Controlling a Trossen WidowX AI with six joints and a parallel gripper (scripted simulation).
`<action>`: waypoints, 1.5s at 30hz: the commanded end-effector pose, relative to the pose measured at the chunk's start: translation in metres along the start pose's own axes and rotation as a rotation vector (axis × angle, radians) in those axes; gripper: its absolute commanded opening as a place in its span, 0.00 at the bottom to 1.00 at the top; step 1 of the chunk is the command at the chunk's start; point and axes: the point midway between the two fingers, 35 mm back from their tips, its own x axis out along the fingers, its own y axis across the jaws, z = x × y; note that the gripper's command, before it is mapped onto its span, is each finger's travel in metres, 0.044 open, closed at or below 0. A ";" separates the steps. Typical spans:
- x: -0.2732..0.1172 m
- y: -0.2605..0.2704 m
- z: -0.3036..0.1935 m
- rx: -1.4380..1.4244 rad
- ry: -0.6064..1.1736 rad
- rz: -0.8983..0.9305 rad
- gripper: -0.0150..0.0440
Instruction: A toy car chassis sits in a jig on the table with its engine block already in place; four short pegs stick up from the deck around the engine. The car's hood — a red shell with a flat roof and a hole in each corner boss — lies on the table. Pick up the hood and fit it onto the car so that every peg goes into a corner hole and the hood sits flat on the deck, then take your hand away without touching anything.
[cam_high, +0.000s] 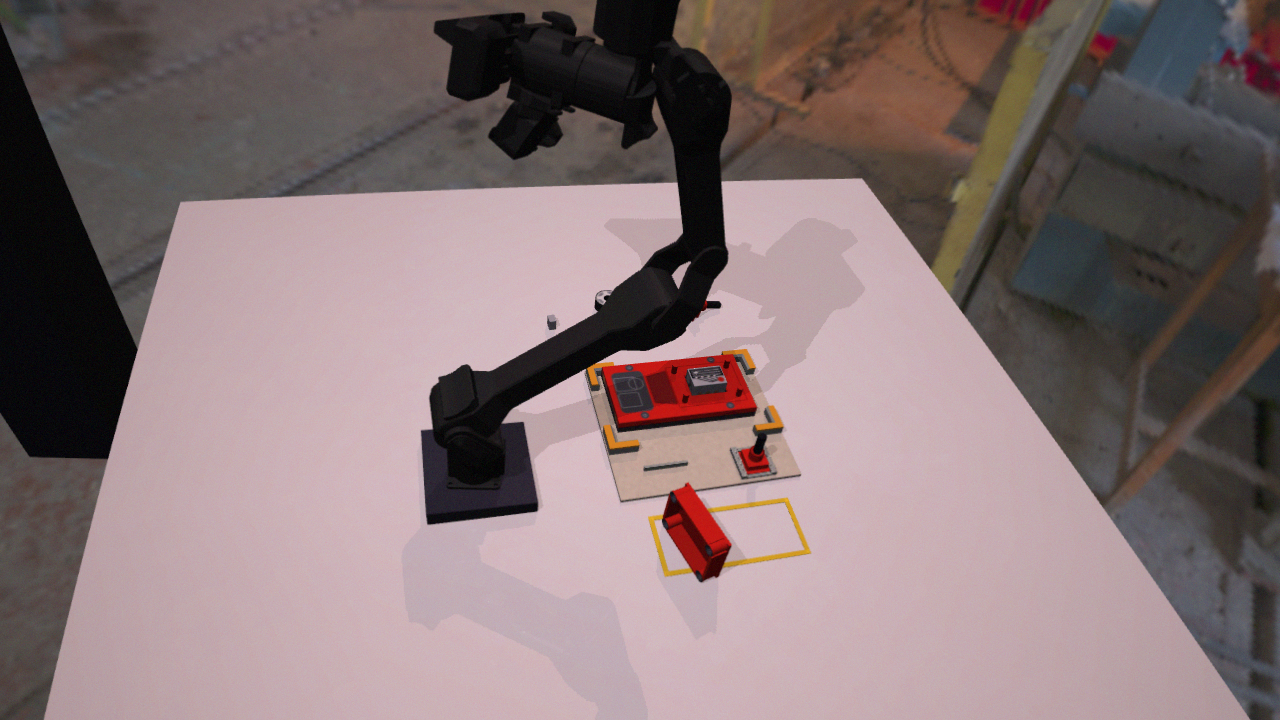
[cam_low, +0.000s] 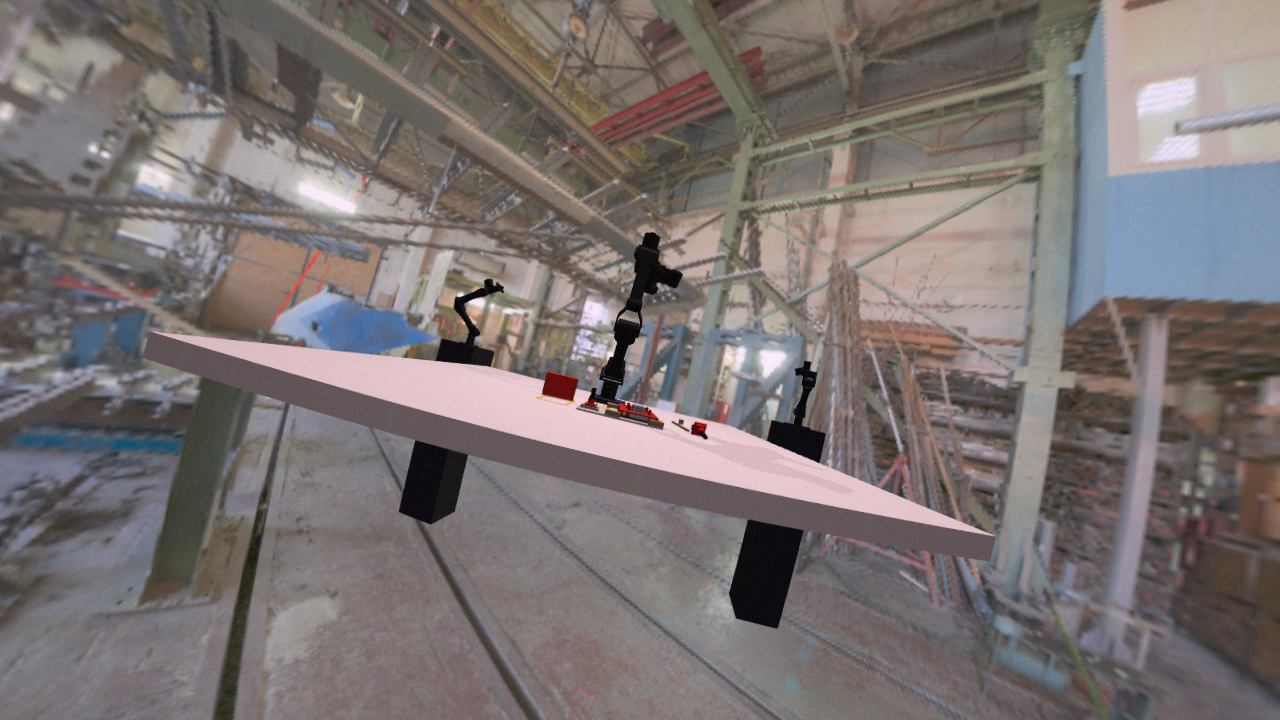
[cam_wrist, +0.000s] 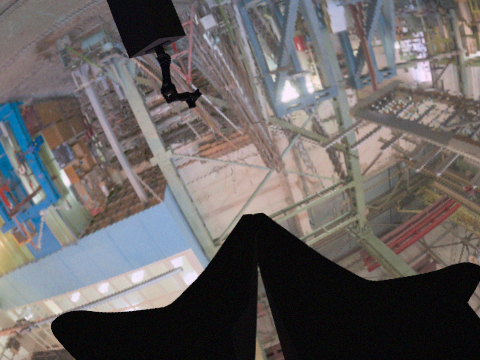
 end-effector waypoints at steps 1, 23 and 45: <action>0.002 -0.002 0.001 -0.001 -0.006 -0.008 0.25; -0.007 -0.252 0.147 -0.293 -0.691 -1.005 0.25; -0.316 -0.190 0.301 -1.115 -1.136 -1.719 0.25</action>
